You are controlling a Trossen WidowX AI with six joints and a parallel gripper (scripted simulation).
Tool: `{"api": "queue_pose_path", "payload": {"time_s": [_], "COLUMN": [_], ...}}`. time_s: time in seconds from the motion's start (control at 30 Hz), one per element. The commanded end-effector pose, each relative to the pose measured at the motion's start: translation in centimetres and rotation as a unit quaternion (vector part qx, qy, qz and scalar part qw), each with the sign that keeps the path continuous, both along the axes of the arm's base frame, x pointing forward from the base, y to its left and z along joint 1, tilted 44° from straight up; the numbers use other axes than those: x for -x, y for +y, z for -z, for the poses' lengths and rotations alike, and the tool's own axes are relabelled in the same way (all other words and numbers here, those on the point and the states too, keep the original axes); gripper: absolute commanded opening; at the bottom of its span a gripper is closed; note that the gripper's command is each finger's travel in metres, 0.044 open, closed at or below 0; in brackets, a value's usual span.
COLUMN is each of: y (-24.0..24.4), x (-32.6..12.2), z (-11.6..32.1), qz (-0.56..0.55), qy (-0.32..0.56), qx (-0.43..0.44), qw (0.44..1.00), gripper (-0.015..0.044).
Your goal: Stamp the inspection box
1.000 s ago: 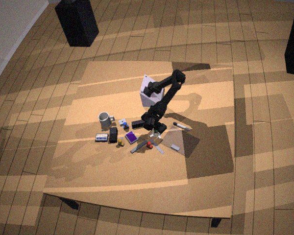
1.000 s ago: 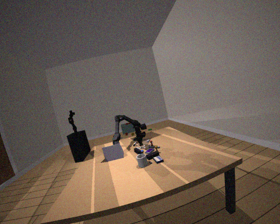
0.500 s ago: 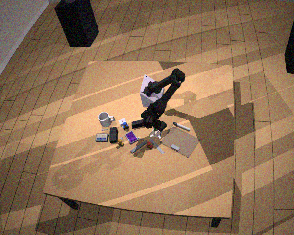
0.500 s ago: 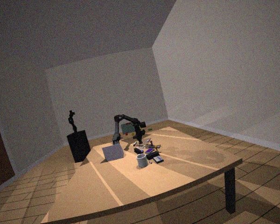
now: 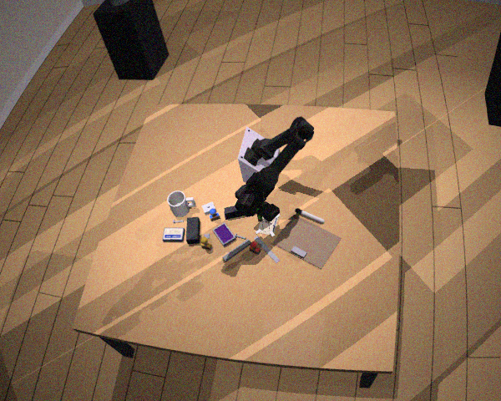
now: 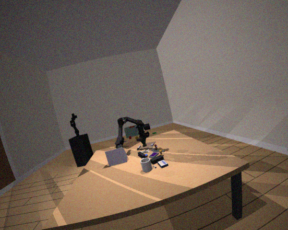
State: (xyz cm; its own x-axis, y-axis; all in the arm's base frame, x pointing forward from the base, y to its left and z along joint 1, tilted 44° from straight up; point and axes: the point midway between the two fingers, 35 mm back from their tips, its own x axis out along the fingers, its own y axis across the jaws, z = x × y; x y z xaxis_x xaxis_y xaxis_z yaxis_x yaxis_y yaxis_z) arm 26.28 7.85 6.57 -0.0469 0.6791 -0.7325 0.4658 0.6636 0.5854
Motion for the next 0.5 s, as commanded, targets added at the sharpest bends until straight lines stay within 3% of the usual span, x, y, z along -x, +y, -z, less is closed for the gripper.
{"api": "queue_pose_path", "payload": {"time_s": [0.0, 0.47], "y": [-1.9, -6.2], "x": [-0.2, 0.2], "z": [1.7, 5.9], "qz": [0.002, 0.000], "qy": [0.001, 0.000], "qx": [0.005, 0.003], "qw": [1.000, 1.000], "gripper": [0.0000, 0.0000]}}
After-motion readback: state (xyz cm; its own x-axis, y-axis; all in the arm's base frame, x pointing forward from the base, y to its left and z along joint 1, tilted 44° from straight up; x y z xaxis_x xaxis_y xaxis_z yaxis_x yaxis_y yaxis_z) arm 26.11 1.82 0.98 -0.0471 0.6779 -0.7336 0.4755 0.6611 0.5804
